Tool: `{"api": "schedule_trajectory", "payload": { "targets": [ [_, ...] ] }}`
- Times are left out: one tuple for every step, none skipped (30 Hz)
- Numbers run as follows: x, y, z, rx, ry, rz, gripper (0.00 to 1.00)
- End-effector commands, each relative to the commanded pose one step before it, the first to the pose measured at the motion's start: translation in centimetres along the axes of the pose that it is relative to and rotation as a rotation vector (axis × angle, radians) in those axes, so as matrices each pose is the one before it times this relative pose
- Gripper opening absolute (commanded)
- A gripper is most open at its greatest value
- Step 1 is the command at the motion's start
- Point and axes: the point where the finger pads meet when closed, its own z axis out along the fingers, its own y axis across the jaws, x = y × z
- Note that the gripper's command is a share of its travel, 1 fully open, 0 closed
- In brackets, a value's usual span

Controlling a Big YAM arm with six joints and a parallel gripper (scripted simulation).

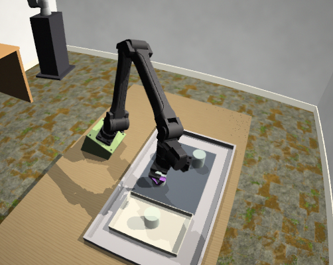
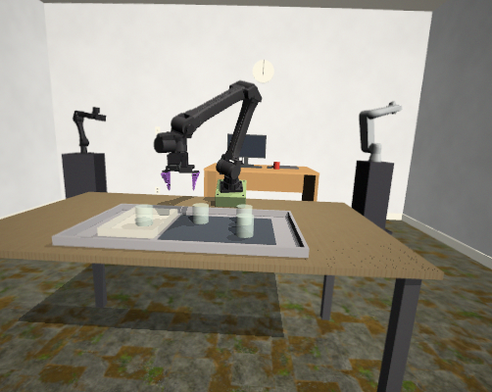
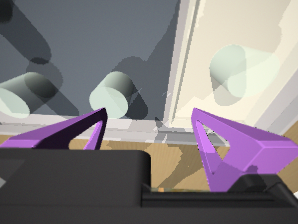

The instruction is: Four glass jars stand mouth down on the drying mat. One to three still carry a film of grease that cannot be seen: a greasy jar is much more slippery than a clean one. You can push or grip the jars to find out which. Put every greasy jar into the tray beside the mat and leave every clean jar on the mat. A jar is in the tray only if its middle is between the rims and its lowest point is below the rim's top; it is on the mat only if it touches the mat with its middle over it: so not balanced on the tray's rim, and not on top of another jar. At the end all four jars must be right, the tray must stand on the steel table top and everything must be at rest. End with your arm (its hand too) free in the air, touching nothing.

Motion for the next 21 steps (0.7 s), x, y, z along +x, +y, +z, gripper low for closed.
{"api": "schedule_trajectory", "payload": {
  "targets": [
    [-0.546, 1.076, -0.622, 0.02613, -0.02284, 0.04028, 1.00],
    [0.142, 0.809, 0.000, 0.00000, 0.00000, 0.00000, 1.00],
    [0.142, 0.809, 0.000, 0.00000, 0.00000, 0.00000, 1.00],
    [0.142, 0.809, 0.000, 0.00000, 0.00000, 0.00000, 1.00],
    [0.142, 0.809, 0.000, 0.00000, 0.00000, 0.00000, 1.00],
    [0.142, 0.809, 0.000, 0.00000, 0.00000, 0.00000, 1.00],
    [0.142, 0.809, 0.000, 0.00000, 0.00000, 0.00000, 1.00],
    [0.142, 0.809, 0.000, 0.00000, 0.00000, 0.00000, 1.00],
    [0.142, 0.809, 0.000, 0.00000, 0.00000, 0.00000, 1.00],
    [0.142, 0.809, 0.000, 0.00000, 0.00000, 0.00000, 1.00],
    [0.142, 0.809, 0.000, 0.00000, 0.00000, 0.00000, 1.00],
    [0.142, 0.809, 0.000, 0.00000, 0.00000, 0.00000, 1.00],
    [0.142, 0.809, 0.000, 0.00000, 0.00000, 0.00000, 1.00],
    [0.142, 0.809, 0.000, 0.00000, 0.00000, 0.00000, 1.00],
    [0.142, 0.809, 0.000, 0.00000, 0.00000, 0.00000, 1.00],
    [0.000, 0.000, 0.000, 0.00000, 0.00000, 0.00000, 1.00],
    [0.000, 0.000, 0.000, 0.00000, 0.00000, 0.00000, 1.00],
    [0.142, 0.809, 0.000, 0.00000, 0.00000, -0.00001, 1.00],
    [0.142, 0.809, 0.000, 0.00000, 0.00000, 0.00000, 1.00],
    [0.142, 0.809, 0.000, 0.00000, 0.00000, 0.00000, 1.00],
    [0.142, 0.809, 0.000, 0.00000, 0.00000, 0.00000, 1.00]
  ]
}}
